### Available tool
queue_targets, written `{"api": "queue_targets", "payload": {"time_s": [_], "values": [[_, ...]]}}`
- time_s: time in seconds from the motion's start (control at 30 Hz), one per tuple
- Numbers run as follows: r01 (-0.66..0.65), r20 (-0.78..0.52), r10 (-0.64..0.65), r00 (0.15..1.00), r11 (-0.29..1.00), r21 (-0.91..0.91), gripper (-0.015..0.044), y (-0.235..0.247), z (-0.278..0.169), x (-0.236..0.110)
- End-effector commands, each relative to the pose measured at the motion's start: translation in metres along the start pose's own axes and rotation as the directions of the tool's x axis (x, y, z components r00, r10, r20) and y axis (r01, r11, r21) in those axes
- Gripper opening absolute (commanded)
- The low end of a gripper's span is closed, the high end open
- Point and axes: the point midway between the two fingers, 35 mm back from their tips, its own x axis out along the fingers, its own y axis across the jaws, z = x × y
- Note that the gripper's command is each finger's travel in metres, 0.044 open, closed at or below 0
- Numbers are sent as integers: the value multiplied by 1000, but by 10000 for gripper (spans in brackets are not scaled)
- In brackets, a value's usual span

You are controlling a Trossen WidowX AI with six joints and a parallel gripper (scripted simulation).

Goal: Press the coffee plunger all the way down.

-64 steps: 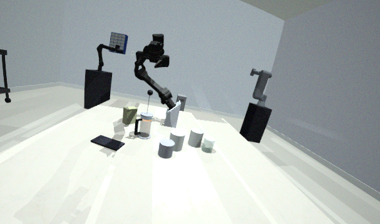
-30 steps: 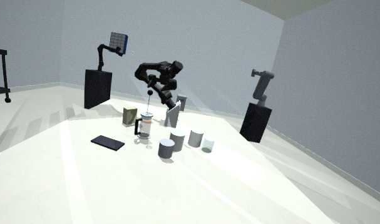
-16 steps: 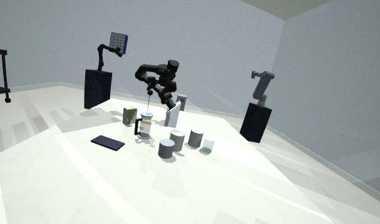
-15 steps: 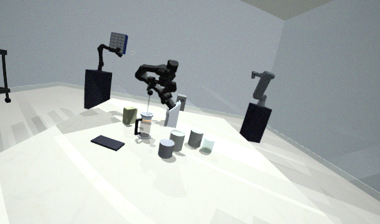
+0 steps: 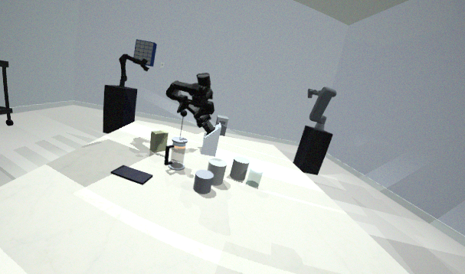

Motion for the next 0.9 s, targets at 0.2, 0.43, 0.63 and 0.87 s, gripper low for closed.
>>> {"api": "queue_targets", "payload": {"time_s": [0.2, 0.43, 0.63, 0.87], "values": [[-5, 55, 5, 998, 1000, -6, 440, -3, 4, 3], [6, 86, -5, 996, 1000, -5, 440, -9, 6, 4], [6, 86, -5, 996, 1000, -5, 414, -9, 6, 4], [6, 86, -5, 996, 1000, -5, 230, -9, 6, 4]]}}
